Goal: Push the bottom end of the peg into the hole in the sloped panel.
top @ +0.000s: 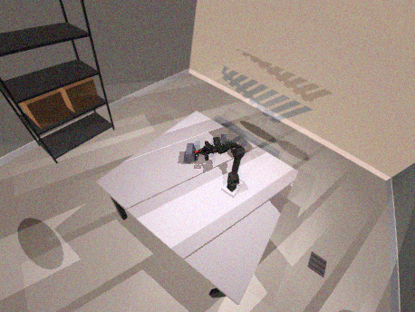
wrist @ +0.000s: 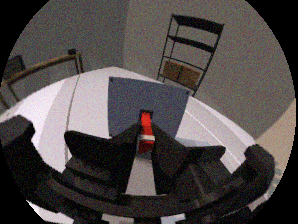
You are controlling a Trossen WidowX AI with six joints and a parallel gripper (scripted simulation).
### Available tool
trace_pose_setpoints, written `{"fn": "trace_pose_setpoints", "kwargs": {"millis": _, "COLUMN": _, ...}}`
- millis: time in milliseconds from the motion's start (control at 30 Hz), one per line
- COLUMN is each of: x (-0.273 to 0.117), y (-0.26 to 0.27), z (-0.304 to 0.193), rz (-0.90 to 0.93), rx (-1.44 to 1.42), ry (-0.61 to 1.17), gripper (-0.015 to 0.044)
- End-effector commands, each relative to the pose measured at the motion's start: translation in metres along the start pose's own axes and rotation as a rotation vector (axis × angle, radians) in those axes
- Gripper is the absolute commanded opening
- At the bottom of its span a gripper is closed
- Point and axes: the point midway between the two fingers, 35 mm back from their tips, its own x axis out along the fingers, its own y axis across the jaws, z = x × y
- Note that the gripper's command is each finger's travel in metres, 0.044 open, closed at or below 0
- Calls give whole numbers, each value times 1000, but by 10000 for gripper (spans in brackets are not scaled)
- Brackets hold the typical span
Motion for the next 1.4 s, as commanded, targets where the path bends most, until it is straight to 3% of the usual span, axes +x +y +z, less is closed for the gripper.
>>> {"fn": "trace_pose_setpoints", "kwargs": {"millis": 0, "x": 3, "y": -1, "z": 1, "rz": -4, "rx": 1, "ry": 1, "gripper": 0}}
{"fn": "trace_pose_setpoints", "kwargs": {"millis": 1067, "x": 13, "y": 0, "z": 1, "rz": 2, "rx": 2, "ry": 0, "gripper": 0}}
{"fn": "trace_pose_setpoints", "kwargs": {"millis": 1367, "x": 13, "y": 0, "z": 1, "rz": 2, "rx": 2, "ry": 0, "gripper": 236}}
